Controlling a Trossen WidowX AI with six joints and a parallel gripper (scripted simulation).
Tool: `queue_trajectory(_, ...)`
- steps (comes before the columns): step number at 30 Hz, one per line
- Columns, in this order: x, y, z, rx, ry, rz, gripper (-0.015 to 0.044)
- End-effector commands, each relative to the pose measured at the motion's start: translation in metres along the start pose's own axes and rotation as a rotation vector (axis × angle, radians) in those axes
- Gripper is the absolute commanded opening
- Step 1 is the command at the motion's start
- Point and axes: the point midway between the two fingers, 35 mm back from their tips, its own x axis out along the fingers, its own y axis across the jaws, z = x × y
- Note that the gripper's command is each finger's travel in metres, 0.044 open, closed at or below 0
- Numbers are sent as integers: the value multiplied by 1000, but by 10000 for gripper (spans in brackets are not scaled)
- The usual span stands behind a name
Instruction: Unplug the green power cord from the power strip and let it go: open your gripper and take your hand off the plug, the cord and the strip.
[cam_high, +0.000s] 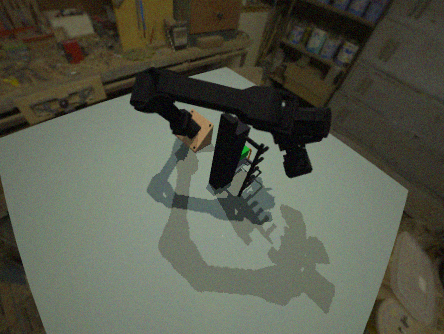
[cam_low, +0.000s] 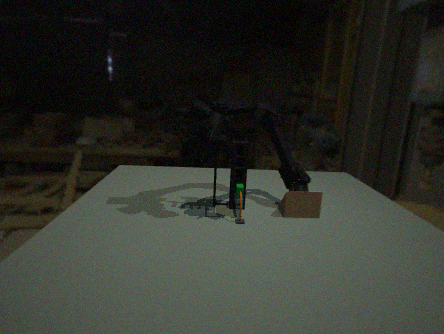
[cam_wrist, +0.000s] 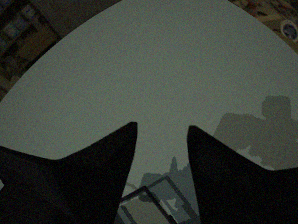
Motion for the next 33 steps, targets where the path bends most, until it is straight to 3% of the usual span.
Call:
queue_trajectory(1,14,35,-16,-142,133,35,160)
queue_trajectory(13,26,112,-115,-678,767,87,160)
queue_trajectory(33,19,104,-122,-689,779,87,160)
